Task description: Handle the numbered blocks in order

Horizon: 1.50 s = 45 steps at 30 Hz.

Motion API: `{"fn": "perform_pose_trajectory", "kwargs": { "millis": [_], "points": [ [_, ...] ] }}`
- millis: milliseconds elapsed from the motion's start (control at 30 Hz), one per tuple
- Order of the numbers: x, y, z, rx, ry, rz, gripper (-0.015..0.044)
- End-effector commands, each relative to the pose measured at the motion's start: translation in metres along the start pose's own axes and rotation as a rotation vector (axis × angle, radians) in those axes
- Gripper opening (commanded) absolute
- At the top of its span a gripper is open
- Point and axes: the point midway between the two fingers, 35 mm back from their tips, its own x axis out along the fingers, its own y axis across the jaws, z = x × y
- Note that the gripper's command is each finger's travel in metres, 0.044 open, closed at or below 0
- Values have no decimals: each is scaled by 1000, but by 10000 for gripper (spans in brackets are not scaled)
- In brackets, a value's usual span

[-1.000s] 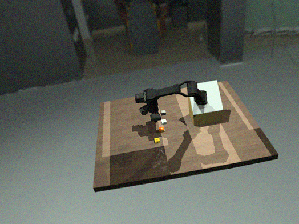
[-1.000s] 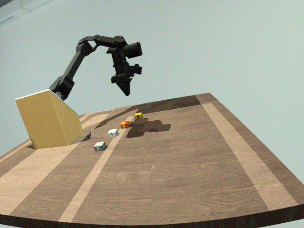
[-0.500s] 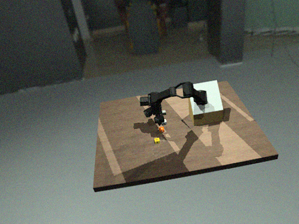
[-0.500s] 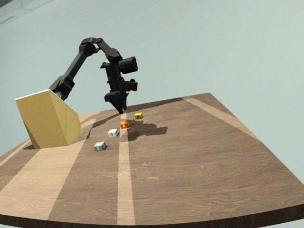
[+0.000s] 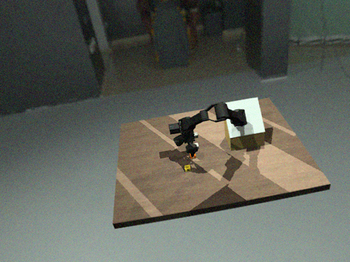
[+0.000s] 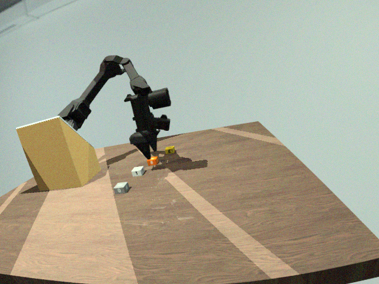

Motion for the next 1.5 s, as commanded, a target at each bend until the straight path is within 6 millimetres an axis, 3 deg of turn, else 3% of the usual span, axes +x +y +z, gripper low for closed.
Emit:
{"fn": "perform_pose_trajectory", "kwargs": {
  "millis": [0, 433, 800, 1467],
  "points": [
    [7, 0, -2, 3, 6, 3, 400],
    [25, 1, -3, 11, 6, 7, 400],
    [25, 1, -3, 11, 6, 7, 120],
    [25, 1, -3, 11, 6, 7, 120]
  ]
}}
